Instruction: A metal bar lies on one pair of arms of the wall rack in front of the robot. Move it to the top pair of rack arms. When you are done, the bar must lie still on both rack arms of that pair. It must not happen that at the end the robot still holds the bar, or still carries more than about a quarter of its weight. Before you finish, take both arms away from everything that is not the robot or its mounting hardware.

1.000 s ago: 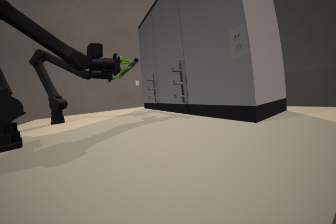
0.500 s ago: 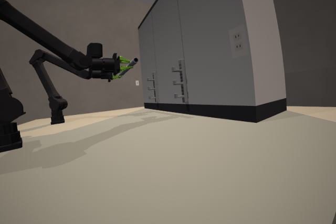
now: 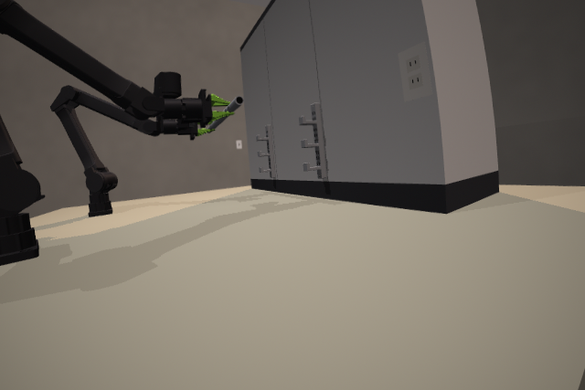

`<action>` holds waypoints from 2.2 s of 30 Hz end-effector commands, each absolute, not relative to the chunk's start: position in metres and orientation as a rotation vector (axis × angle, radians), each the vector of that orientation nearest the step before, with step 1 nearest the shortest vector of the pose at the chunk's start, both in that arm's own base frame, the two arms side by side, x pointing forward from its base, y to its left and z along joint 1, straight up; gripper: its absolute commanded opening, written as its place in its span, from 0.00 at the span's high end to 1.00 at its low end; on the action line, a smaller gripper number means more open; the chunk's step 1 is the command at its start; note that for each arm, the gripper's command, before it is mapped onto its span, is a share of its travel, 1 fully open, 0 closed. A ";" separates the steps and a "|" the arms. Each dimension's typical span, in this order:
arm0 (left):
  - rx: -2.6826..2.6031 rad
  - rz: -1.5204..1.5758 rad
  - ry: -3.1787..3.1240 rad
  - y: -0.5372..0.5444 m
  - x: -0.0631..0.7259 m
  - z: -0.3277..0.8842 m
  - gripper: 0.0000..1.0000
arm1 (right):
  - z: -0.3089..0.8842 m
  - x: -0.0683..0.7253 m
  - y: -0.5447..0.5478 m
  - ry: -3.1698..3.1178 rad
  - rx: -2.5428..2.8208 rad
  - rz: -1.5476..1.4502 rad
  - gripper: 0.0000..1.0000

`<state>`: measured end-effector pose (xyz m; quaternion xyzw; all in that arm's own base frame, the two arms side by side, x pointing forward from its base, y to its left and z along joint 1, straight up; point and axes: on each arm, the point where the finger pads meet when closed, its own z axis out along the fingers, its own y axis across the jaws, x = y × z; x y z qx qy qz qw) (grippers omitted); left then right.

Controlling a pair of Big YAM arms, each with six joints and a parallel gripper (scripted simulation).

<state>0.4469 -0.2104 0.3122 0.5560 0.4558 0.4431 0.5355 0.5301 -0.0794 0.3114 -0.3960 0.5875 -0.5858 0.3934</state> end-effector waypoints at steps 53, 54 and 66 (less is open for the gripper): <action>1.248 1.084 1.065 -0.229 0.542 0.346 1.00 | 0.357 0.619 -0.128 1.439 -0.920 -1.542 1.00; 1.248 1.084 1.065 -0.229 0.544 0.346 1.00 | 0.357 0.620 -0.128 1.439 -0.920 -1.542 1.00; 1.248 1.084 1.065 -0.232 0.560 0.346 1.00 | 0.357 0.636 -0.135 1.439 -0.920 -1.542 1.00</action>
